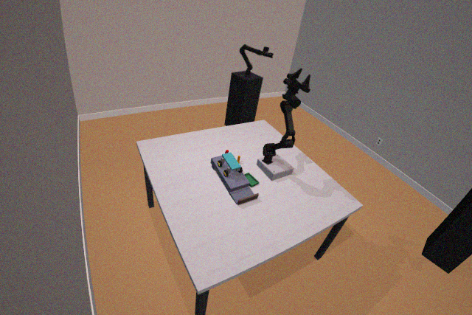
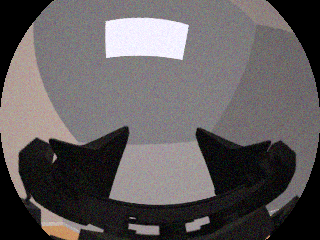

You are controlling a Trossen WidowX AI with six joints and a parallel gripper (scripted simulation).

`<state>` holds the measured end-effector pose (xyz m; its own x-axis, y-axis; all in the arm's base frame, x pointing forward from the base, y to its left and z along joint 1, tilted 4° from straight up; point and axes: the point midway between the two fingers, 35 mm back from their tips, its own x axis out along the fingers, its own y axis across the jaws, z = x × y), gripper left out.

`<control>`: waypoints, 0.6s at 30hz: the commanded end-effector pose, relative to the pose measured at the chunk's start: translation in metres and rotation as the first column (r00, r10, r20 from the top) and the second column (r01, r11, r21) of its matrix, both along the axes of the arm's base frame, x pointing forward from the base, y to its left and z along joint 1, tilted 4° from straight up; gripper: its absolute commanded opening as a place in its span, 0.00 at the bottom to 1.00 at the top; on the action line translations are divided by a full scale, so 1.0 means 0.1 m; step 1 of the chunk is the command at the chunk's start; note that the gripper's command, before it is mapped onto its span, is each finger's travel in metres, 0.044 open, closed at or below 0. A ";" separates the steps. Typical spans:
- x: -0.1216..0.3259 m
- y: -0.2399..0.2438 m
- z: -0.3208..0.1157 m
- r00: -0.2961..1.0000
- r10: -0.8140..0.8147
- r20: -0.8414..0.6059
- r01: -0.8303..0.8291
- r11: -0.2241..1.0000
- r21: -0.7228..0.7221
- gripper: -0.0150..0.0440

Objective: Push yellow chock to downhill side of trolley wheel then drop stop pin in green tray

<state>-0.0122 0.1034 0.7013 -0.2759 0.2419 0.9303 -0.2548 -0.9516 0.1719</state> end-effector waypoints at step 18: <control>-0.44 -2.08 -0.33 0.962 0.213 0.173 -0.274 0.767 0.580 0.58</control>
